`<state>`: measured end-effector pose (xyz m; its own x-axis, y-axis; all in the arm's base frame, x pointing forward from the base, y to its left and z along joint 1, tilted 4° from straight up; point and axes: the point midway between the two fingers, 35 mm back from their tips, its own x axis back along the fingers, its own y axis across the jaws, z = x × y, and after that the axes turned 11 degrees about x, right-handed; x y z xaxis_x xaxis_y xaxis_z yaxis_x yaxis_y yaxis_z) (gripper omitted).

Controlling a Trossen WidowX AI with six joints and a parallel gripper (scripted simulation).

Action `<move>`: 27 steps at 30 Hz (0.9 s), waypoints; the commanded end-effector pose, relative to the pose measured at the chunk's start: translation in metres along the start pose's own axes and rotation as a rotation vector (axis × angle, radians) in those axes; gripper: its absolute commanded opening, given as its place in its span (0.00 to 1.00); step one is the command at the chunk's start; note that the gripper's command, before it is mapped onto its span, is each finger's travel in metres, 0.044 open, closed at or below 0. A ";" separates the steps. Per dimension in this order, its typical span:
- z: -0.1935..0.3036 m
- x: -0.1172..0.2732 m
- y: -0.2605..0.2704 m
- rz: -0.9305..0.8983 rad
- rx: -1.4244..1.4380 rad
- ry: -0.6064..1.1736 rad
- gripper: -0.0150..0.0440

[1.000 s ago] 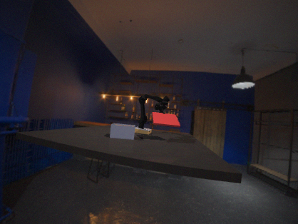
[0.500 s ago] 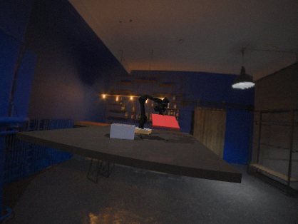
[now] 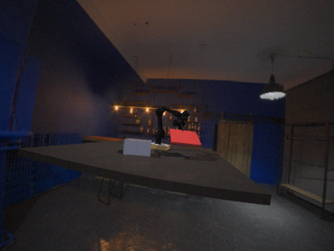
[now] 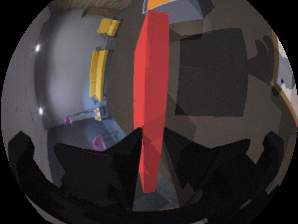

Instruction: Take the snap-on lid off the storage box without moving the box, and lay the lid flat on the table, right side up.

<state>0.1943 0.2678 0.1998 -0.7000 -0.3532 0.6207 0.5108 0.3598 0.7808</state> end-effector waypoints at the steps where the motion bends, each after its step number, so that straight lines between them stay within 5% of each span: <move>1: 0.000 -0.002 -0.001 -0.007 -0.005 -0.005 0.25; 27: 0.003 -0.015 -0.016 -0.007 -0.005 -0.005 0.25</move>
<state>0.1941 0.2698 0.1781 -0.6991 -0.3540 0.6213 0.5107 0.3610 0.7803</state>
